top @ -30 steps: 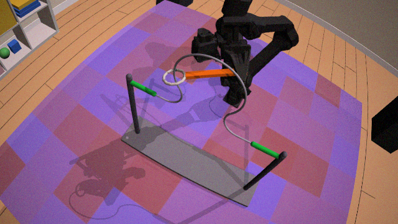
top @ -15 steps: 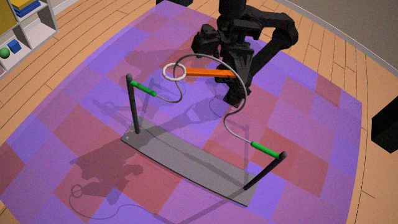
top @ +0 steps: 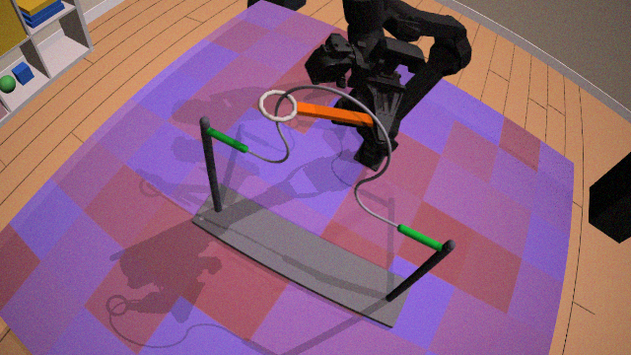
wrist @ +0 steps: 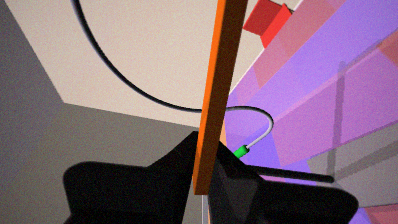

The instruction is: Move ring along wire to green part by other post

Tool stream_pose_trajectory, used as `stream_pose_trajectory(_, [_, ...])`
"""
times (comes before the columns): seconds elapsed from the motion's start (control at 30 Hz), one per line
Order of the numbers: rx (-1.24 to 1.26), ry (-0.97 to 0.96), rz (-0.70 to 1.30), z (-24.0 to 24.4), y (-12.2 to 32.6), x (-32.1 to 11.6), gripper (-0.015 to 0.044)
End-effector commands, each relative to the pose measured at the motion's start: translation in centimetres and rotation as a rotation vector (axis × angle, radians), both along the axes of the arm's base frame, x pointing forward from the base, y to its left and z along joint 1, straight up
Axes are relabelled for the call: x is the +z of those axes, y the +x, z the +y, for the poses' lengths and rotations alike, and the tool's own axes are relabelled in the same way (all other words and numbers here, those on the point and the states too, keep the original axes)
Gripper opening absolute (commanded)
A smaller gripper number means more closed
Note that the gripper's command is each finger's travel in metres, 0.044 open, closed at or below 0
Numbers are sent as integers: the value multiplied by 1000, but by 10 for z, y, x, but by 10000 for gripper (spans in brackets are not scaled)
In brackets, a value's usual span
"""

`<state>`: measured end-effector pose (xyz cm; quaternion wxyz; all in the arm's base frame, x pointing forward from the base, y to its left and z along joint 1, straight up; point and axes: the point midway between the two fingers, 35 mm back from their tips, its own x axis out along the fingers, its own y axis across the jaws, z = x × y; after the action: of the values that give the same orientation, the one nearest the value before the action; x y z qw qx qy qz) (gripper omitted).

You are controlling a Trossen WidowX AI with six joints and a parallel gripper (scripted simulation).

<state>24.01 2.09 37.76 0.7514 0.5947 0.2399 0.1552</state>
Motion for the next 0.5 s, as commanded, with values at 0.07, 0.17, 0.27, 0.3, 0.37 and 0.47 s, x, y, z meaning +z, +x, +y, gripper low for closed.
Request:
stream_pose_trajectory(0.07, [-2,-84,-4,-1,0,-2,-150])
stream_pose_trajectory(0.17, [-3,-127,-4,-1,0,-3,-150])
stream_pose_trajectory(0.27, [-5,-170,-4,-2,0,-5,-150])
stream_pose_trajectory(0.3, [-5,-184,-4,-2,0,-5,-150])
stream_pose_trajectory(0.37, [-6,-212,-4,-2,0,-6,-150])
stream_pose_trajectory(0.47, [-7,-255,-4,-3,0,-8,-150])
